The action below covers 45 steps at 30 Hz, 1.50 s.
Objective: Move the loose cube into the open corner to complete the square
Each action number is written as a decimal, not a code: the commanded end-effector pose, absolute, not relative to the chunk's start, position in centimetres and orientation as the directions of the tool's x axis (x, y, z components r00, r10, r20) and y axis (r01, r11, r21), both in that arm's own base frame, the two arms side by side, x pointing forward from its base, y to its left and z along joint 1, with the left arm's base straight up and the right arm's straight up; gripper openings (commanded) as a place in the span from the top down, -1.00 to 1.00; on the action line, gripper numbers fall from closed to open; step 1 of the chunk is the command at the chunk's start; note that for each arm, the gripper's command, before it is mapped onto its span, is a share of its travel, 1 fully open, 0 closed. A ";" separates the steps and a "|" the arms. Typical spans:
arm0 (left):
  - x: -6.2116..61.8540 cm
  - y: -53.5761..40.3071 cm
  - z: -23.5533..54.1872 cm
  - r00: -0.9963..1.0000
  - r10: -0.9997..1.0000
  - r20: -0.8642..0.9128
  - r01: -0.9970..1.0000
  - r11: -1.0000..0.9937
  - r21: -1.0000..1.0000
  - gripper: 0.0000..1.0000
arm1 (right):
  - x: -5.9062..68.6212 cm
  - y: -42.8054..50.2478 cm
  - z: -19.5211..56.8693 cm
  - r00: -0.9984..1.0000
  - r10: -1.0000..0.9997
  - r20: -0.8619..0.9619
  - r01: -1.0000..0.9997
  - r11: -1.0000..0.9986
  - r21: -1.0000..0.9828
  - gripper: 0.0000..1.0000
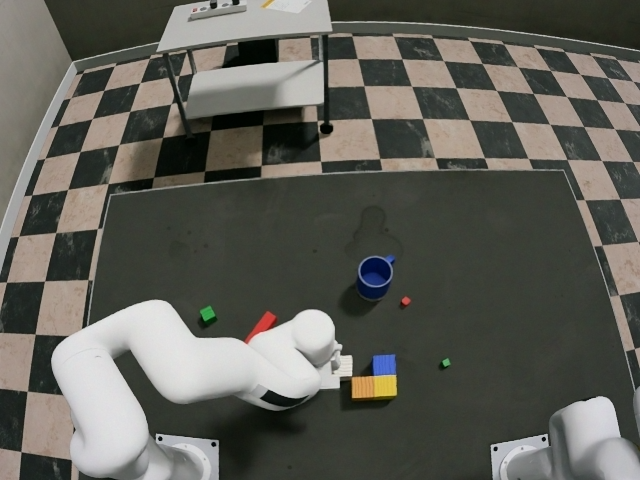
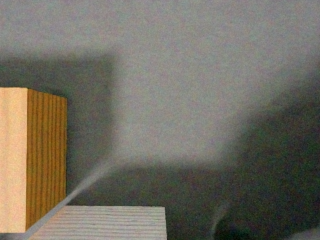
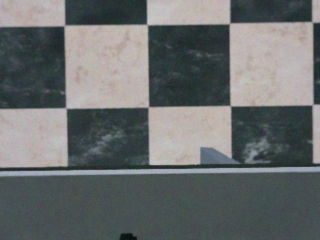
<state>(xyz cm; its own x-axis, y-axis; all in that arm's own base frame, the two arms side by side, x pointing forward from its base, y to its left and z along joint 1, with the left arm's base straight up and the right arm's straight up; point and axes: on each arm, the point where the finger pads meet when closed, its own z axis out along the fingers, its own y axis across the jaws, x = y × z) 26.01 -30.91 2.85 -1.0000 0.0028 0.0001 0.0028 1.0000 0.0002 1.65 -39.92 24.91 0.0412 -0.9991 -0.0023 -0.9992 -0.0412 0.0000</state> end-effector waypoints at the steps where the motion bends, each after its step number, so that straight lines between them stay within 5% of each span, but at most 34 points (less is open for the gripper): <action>1: 26.1 -31.0 2.9 -1.000 0.003 -0.001 0.003 1.000 -0.002 1.00 | 1.6 -40.0 25.0 0.041 -0.999 0.000 -0.999 -0.041 0.000 -1.00; 45: 26.1 -31.8 2.9 -1.000 0.003 -0.001 0.003 1.000 -0.002 1.00 | 1.6 -40.0 25.0 0.041 -0.999 0.000 -0.999 -0.041 0.000 -1.00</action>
